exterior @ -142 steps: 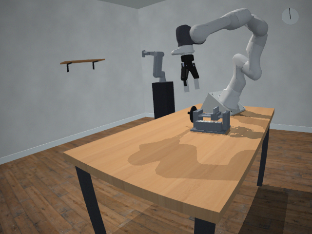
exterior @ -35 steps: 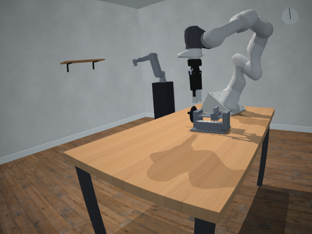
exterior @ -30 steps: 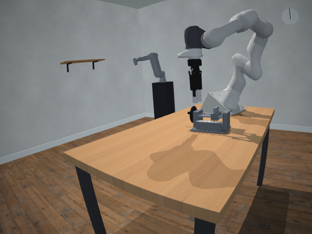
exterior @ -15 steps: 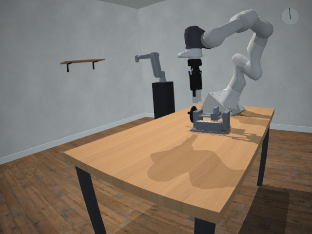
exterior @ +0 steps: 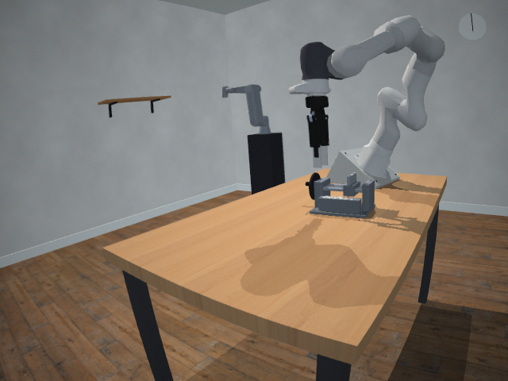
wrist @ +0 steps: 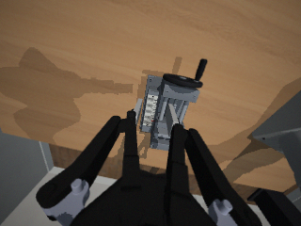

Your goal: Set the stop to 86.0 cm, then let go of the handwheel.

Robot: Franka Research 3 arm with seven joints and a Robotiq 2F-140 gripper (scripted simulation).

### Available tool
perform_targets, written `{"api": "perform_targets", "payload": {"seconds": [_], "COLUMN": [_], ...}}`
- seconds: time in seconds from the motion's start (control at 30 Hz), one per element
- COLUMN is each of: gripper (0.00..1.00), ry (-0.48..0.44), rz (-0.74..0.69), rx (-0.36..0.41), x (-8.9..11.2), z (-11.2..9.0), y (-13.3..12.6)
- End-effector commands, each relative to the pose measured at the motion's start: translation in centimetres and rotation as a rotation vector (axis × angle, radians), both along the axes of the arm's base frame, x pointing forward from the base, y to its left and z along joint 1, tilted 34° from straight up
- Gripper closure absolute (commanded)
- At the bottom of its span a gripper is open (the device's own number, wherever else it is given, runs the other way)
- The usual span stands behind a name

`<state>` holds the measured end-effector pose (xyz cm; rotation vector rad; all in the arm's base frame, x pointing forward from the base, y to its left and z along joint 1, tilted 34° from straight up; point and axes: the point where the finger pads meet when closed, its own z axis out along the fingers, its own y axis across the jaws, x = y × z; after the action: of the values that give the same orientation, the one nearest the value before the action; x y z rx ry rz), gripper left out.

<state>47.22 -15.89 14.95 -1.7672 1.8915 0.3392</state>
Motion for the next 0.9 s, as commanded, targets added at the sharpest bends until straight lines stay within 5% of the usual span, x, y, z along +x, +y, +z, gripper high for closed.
{"api": "perform_targets", "payload": {"seconds": [0.0,0.53,0.87], "gripper": [0.67,0.67,0.67], "ry": [0.001,0.001,0.001], "rz": [-0.005,-0.005,-0.005], "rx": [0.002,0.002,0.002], "x": [0.1,-0.3,-8.9], "z": [0.0,-0.3,-5.8], "y": [0.1,-0.1,-5.6]}}
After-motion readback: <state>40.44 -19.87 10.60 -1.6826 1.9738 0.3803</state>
